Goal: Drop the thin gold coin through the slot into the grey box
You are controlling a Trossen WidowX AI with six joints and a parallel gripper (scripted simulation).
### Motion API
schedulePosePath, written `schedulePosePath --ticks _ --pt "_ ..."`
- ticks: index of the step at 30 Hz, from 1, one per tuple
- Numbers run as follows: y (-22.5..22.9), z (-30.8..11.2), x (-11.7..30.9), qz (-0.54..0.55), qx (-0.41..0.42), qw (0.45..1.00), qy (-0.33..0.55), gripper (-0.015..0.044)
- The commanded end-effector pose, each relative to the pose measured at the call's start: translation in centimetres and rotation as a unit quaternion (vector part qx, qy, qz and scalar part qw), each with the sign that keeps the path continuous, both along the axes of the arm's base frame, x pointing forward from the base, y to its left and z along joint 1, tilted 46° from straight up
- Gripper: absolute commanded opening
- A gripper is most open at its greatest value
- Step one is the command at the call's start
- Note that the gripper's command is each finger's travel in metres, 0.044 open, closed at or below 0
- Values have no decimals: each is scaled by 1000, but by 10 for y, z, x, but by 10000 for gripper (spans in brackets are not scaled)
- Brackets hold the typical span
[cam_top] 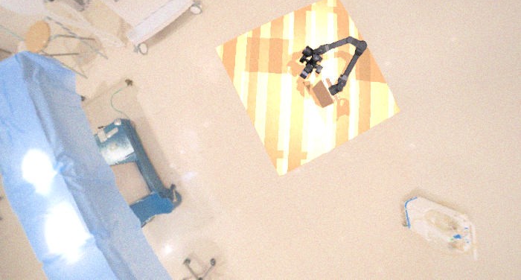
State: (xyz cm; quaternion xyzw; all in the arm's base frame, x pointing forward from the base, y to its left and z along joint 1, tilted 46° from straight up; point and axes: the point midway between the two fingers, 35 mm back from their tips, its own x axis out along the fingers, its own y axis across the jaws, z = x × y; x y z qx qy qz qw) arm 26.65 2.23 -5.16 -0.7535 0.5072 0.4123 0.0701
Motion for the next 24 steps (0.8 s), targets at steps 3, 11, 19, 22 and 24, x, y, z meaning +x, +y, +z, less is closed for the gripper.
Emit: schedulePosePath --ticks 3,11,19,22,24 --pt "0 0 1 0 0 1000 0 0" --pt "-5 -3 0 2 0 1000 2 0" --pt "-8 -4 0 2 0 1000 2 0" --pt "-8 -5 0 2 0 1000 2 0" --pt "-9 -6 1 2 0 1000 2 0"
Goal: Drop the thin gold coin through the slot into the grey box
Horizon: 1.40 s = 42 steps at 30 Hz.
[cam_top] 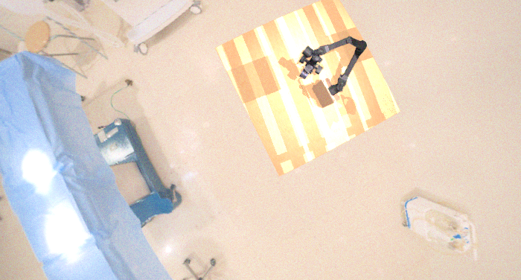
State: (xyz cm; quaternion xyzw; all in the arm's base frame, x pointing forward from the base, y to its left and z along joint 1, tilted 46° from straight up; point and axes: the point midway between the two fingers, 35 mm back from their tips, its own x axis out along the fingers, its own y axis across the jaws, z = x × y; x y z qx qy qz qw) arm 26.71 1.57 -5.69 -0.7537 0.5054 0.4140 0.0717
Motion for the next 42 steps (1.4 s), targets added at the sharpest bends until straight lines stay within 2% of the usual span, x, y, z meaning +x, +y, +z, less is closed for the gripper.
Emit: schedulePosePath --ticks 1,18,24,33,42 --pt "-3 -1 0 1 -3 1000 1 0" --pt "-8 -7 1 1 -3 1000 1 0" --pt "-6 -6 2 0 0 1000 -1 158" --pt "-6 -6 2 0 0 1000 -1 161" --pt "15 15 -3 1 0 1000 0 397"
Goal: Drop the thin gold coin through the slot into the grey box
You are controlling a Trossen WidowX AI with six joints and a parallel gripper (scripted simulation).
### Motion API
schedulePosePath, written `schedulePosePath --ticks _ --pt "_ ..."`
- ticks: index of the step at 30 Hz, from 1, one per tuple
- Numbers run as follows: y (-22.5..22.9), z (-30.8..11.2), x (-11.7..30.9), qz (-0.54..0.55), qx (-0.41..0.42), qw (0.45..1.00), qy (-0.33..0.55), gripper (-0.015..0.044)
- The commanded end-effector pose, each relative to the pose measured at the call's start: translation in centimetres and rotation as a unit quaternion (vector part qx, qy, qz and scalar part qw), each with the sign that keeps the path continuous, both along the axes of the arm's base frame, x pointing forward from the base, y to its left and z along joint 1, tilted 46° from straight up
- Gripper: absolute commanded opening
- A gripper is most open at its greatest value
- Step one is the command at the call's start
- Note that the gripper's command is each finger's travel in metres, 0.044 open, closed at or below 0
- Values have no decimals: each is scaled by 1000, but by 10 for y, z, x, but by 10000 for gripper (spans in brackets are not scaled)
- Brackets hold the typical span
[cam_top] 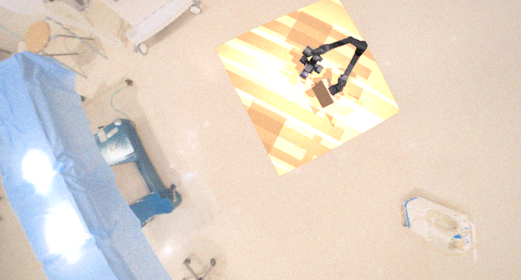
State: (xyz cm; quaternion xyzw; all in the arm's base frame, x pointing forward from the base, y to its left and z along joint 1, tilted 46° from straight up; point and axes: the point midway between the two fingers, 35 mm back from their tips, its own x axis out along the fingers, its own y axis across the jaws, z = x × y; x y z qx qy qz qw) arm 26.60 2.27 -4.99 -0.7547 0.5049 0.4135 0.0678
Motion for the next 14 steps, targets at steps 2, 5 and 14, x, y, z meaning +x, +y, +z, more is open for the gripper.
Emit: schedulePosePath --ticks 2,5,14 --pt "23 24 -7 0 0 1000 0 440" --pt "25 26 -7 0 -1 1000 0 440" --pt "25 26 -7 0 -1 1000 0 440"
